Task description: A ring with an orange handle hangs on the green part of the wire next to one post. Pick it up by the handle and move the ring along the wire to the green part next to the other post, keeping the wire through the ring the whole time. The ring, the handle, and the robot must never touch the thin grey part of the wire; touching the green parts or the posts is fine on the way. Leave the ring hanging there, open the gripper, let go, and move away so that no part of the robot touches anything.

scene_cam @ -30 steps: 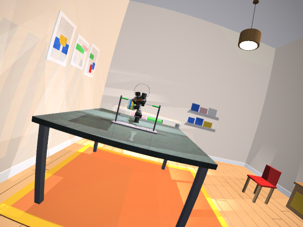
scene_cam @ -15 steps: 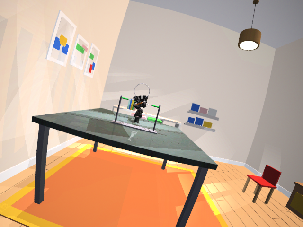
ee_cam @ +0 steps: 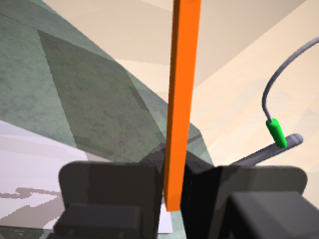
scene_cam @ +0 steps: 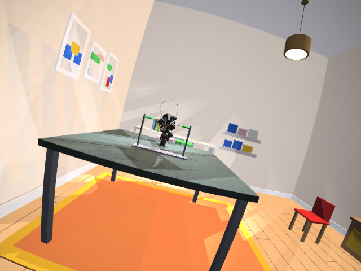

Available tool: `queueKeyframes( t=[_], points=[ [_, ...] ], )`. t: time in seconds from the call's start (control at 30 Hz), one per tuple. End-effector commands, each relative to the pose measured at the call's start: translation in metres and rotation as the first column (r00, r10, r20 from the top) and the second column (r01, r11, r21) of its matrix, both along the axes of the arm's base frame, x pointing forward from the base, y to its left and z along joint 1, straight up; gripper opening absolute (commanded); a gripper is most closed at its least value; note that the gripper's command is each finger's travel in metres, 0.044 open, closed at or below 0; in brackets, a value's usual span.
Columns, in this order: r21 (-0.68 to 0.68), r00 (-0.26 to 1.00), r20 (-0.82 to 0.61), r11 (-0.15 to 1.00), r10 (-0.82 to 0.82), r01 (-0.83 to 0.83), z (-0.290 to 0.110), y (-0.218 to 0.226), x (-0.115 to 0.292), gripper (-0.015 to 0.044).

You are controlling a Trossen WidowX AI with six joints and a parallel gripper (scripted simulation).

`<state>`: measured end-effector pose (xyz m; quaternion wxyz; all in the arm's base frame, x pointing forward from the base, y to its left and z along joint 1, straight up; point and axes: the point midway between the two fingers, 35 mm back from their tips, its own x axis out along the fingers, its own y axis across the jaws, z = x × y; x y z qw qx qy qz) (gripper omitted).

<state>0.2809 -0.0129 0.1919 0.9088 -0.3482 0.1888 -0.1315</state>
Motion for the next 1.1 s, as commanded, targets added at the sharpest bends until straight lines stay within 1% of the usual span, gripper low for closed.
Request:
queueKeyframes(
  t=[0.0,0.27,0.63,0.83,1.07],
  points=[
    [0.056,1.000,-0.013,0.998,0.009,-0.008,-0.010,0.008,0.001,-0.0150],
    [0.234,1.000,-0.016,0.972,0.015,-0.010,-0.025,0.031,0.000,-0.0150],
    [0.454,1.000,-0.019,0.891,0.023,-0.011,-0.037,0.066,-0.001,-0.0150],
    [0.538,0.999,-0.019,0.843,0.026,-0.011,-0.040,0.083,-0.001,-0.0150],
    [0.602,0.999,-0.019,0.798,0.028,-0.011,-0.041,0.099,-0.002,-0.0150]
  ],
)
